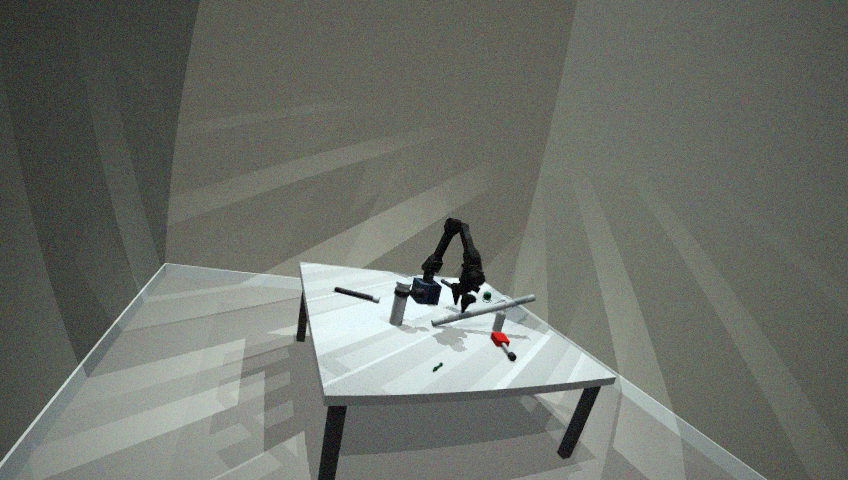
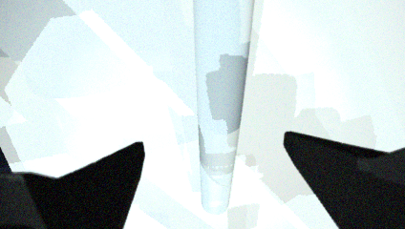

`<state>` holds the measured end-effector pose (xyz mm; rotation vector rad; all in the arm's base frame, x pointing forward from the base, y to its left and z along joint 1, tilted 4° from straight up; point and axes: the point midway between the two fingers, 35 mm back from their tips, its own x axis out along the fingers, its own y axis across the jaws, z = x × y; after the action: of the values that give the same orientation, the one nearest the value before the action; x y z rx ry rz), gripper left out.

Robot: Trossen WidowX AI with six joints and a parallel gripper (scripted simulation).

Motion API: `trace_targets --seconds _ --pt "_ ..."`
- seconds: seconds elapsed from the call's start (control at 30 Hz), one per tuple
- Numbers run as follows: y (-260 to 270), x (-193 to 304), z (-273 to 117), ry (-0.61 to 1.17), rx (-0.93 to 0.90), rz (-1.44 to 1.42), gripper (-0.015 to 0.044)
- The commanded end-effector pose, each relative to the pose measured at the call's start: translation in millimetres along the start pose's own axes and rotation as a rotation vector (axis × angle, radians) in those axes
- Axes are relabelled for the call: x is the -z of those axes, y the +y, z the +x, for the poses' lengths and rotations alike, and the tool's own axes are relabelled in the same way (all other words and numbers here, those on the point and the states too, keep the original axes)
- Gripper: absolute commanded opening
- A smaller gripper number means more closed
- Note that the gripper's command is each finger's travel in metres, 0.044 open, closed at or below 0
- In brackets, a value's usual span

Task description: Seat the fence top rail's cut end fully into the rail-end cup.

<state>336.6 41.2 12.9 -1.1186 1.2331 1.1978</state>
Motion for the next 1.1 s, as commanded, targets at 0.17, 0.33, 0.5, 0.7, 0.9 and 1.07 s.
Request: trace_targets --seconds 0.17,0.33,0.5,0.7,0.9,1.07 --pt "-1 0 12 0.004 0.001 -0.004 0.044" --pt "-1 0 20 0.004 0.001 -0.004 0.044" --pt "-1 0 29 0.004 0.001 -0.003 0.044" --pt "-1 0 38 0.004 0.001 -0.003 0.044" --pt "-1 1 48 0.004 0.001 -0.003 0.044" --pt "0 1 56 0.004 0.001 -0.004 0.044"
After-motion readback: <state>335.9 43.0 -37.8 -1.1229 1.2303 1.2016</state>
